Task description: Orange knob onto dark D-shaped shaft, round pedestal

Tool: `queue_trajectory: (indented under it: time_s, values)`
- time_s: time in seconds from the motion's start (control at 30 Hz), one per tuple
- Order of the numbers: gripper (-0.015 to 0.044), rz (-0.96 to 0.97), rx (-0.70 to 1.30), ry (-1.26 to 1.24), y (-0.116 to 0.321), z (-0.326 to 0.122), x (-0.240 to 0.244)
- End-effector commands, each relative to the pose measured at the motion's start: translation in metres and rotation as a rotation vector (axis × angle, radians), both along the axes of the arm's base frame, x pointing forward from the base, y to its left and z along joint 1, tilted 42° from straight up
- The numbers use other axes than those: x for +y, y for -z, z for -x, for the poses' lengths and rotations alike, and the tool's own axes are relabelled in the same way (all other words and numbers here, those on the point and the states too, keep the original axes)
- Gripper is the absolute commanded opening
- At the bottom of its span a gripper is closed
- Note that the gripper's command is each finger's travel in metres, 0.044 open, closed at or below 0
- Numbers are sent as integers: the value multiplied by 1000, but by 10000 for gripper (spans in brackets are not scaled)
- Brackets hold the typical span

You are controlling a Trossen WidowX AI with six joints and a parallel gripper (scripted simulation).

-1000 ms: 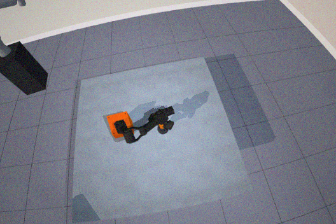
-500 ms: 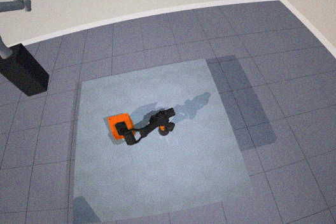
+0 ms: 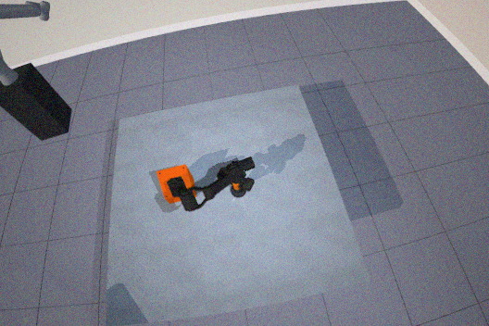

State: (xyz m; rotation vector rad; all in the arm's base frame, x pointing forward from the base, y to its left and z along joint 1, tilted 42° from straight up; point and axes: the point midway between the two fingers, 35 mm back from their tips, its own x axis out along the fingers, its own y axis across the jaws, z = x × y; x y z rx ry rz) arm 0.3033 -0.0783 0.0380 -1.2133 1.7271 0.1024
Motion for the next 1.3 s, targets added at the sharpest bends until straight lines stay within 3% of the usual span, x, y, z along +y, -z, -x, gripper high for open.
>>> queue_trajectory:
  time_s: [0.0,1.27]
  values:
    - [0,1,-1,-4,-1,0,0]
    - [0,1,12,-19,1,-1,-2]
